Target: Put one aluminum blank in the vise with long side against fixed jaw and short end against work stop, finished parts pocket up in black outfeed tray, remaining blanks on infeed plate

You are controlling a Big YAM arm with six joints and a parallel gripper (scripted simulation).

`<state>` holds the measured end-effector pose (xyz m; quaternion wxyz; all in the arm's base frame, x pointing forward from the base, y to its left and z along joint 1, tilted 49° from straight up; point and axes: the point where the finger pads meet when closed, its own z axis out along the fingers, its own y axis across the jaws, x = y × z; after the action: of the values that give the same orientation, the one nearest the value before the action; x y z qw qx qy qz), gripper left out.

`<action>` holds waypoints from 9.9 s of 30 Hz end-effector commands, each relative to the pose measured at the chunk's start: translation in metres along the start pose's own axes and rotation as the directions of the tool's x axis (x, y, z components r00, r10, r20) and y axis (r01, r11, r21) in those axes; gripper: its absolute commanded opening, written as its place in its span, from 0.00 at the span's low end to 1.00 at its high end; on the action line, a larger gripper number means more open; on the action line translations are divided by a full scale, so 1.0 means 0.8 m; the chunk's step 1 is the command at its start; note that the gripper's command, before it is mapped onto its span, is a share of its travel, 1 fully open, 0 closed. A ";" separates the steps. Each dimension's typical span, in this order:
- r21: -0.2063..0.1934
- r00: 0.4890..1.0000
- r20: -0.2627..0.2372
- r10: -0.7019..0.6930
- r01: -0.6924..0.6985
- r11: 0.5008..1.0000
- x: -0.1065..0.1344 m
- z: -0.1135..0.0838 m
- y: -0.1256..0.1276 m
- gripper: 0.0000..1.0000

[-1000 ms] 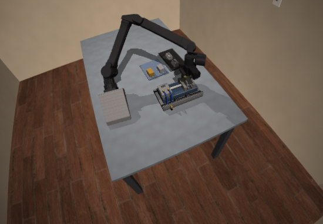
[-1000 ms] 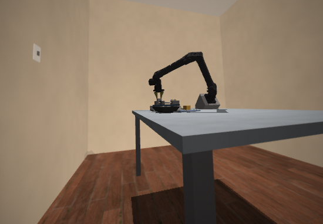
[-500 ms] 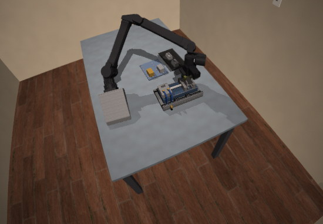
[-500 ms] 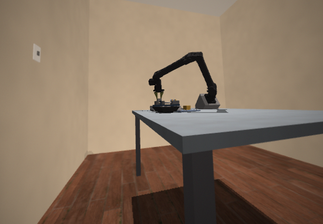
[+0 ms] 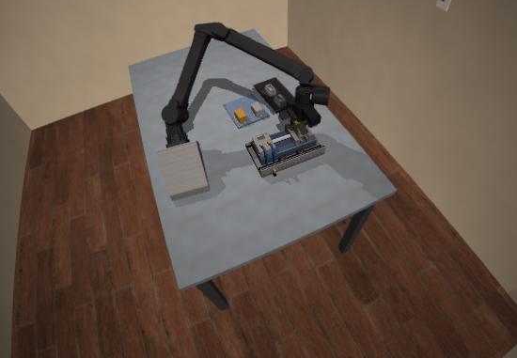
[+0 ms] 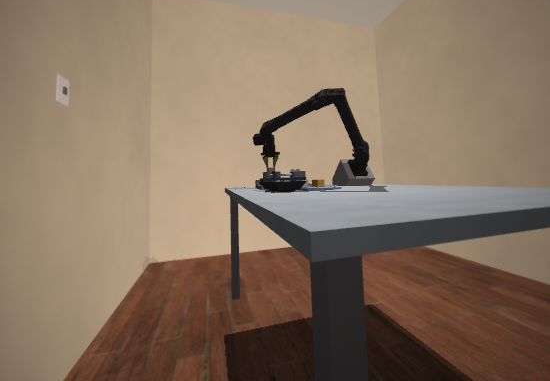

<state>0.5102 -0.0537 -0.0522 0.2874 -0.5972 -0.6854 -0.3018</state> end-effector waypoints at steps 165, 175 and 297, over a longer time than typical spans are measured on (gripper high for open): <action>0.001 1.000 0.003 -0.009 0.009 1.000 0.004 0.009 0.008 0.00; -0.005 1.000 0.006 -0.013 0.013 1.000 0.009 0.005 0.010 0.00; -0.015 0.999 0.011 -0.031 0.031 0.999 0.020 -0.011 0.016 0.00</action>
<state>0.5100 -0.0488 -0.0509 0.2891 -0.5989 -0.6836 -0.3007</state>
